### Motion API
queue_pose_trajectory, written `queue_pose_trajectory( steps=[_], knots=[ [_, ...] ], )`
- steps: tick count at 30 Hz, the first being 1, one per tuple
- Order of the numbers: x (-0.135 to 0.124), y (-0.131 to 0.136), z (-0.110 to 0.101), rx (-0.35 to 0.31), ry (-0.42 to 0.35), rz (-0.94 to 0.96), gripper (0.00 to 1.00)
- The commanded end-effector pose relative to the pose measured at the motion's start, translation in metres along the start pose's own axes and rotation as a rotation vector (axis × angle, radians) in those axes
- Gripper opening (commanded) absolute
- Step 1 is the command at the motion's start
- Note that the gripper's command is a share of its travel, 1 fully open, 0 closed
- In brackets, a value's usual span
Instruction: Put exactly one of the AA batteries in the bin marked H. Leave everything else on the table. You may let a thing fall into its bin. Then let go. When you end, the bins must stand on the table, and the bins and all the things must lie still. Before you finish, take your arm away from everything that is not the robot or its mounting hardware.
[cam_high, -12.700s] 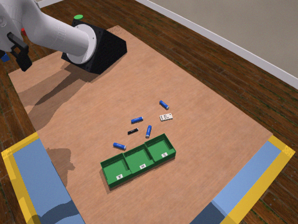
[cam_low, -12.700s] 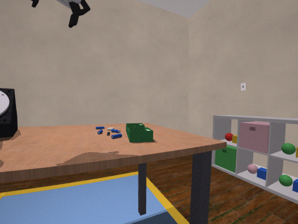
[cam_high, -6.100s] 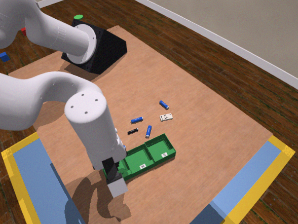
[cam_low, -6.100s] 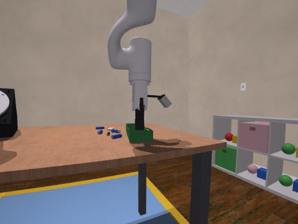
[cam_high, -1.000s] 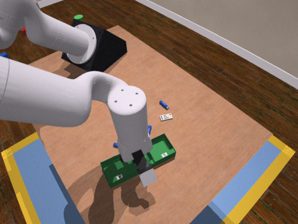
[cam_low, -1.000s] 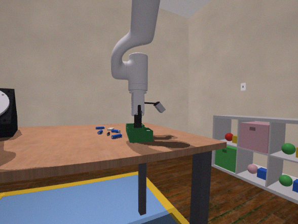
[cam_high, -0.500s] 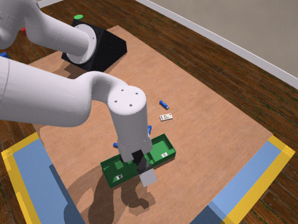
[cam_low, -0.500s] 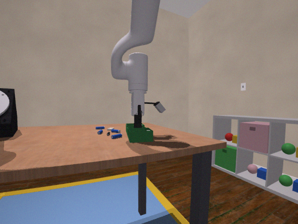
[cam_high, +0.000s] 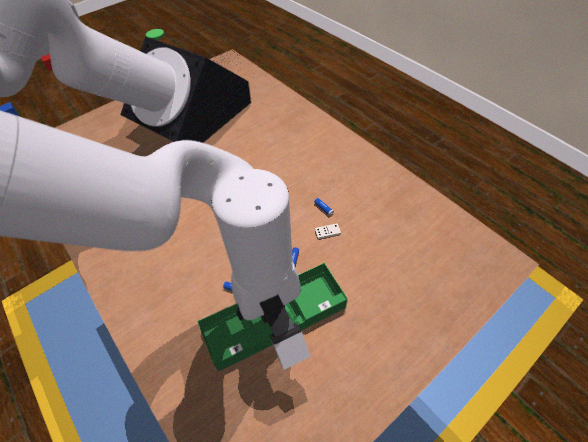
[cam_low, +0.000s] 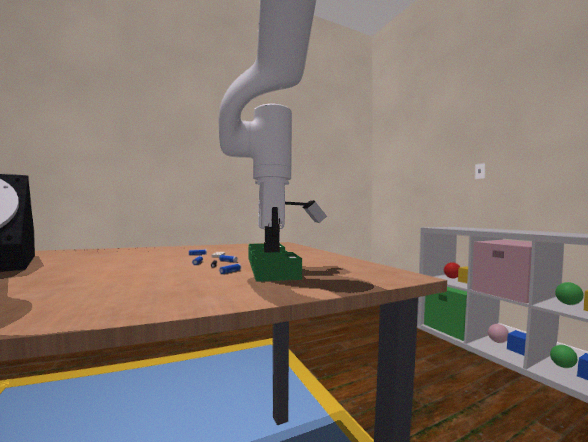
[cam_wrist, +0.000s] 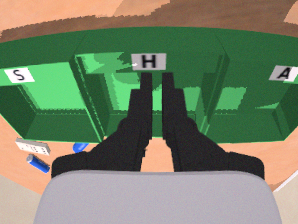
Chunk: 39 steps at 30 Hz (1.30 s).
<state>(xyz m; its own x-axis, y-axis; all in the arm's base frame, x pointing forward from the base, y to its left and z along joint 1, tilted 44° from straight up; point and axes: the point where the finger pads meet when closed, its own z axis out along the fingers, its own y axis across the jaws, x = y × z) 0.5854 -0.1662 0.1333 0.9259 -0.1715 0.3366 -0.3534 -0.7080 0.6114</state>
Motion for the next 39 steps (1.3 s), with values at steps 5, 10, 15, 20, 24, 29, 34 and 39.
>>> queue_pose_trajectory(
  steps=[5,10,15,20,24,29,34,39],
  knots=[
    [0.001,0.0,-0.002,0.0,0.001,0.0,0.07],
    [0.001,0.0,-0.006,0.0,0.001,0.0,0.07],
    [0.001,0.0,-0.013,0.0,0.001,0.0,0.07],
    [0.001,0.0,-0.019,0.0,0.001,0.0,0.07],
    [0.001,0.0,-0.025,0.0,0.001,0.0,0.07],
    [0.001,0.0,-0.029,0.0,0.001,0.0,0.07],
    [0.001,0.0,-0.049,0.001,0.001,0.0,0.07],
    [0.001,0.0,-0.053,0.001,0.001,0.0,0.07]
  ],
)
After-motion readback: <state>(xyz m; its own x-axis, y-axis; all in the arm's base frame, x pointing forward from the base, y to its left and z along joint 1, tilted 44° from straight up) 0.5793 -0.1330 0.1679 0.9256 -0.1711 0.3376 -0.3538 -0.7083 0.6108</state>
